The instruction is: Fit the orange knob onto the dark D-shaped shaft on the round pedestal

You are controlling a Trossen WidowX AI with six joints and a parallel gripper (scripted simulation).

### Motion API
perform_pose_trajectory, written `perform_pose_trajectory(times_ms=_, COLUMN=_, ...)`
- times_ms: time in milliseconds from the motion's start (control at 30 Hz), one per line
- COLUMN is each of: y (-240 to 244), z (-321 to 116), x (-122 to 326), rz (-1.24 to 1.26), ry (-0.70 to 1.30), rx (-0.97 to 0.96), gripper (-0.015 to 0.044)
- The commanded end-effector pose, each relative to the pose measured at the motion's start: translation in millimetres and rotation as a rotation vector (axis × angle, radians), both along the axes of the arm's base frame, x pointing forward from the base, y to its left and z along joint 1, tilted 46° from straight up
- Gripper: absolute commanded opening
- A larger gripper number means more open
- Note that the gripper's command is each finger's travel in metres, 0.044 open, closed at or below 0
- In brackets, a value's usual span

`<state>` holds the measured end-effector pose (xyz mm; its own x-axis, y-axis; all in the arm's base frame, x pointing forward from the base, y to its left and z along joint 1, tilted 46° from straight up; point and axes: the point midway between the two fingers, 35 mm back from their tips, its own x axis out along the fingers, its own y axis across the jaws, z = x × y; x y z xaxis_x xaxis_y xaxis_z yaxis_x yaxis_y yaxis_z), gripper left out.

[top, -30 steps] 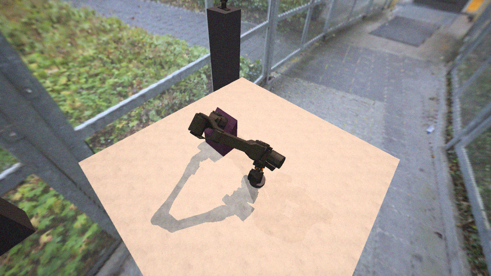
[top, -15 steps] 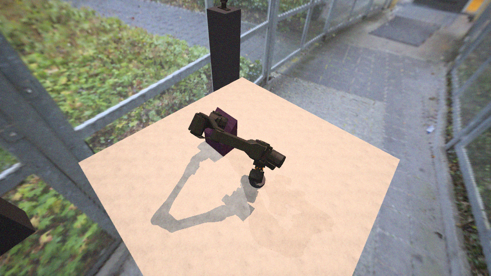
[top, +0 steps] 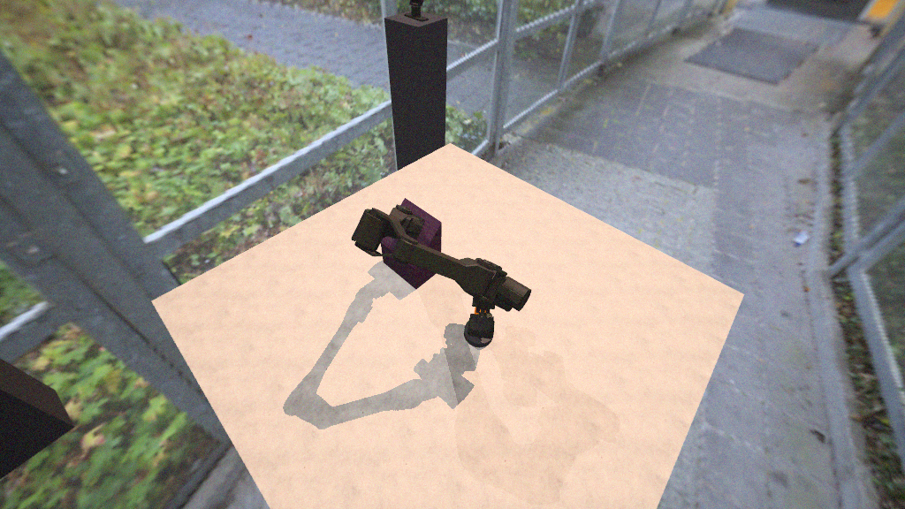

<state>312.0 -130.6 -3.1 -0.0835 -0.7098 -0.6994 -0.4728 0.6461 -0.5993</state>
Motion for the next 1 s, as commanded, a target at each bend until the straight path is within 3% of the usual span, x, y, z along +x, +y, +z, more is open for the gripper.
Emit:
perform_pose_trajectory(times_ms=0, y=0.7, z=-1.0, x=-0.8, rz=0.006, ry=0.005, rx=0.001, gripper=0.0000)
perform_pose_trajectory(times_ms=800, y=1.7, z=2.6, x=1.0, rz=0.006, ry=0.004, rx=0.001, gripper=0.0000)
perform_pose_trajectory(times_ms=967, y=1.9, z=2.7, x=1.2, rz=0.091, ry=0.091, rx=0.011, gripper=0.0000)
